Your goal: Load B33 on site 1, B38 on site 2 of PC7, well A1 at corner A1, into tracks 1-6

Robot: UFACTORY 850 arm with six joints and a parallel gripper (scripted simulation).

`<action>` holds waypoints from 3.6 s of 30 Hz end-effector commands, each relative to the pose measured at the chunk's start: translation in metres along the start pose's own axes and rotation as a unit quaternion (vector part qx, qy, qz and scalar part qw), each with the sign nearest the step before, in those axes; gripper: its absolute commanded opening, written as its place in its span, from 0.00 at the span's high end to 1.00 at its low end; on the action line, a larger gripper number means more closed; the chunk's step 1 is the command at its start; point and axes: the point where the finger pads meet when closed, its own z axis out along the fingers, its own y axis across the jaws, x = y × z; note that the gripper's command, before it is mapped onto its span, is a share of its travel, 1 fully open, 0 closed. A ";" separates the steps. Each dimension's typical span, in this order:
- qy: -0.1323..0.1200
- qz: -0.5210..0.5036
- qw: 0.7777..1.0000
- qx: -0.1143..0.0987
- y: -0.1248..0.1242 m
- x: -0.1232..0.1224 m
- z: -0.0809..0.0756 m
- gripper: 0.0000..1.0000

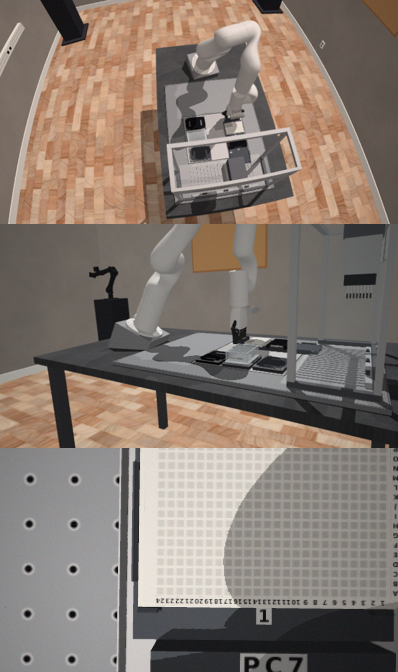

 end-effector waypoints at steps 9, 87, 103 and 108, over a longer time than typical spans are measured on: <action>0.001 0.000 1.000 0.000 0.000 0.010 0.000 0.18; 0.001 0.000 1.000 0.000 0.000 0.081 0.000 0.18; 0.001 0.000 1.000 0.000 0.000 0.095 0.000 0.18; 0.001 0.000 1.000 0.000 0.000 0.098 0.000 0.18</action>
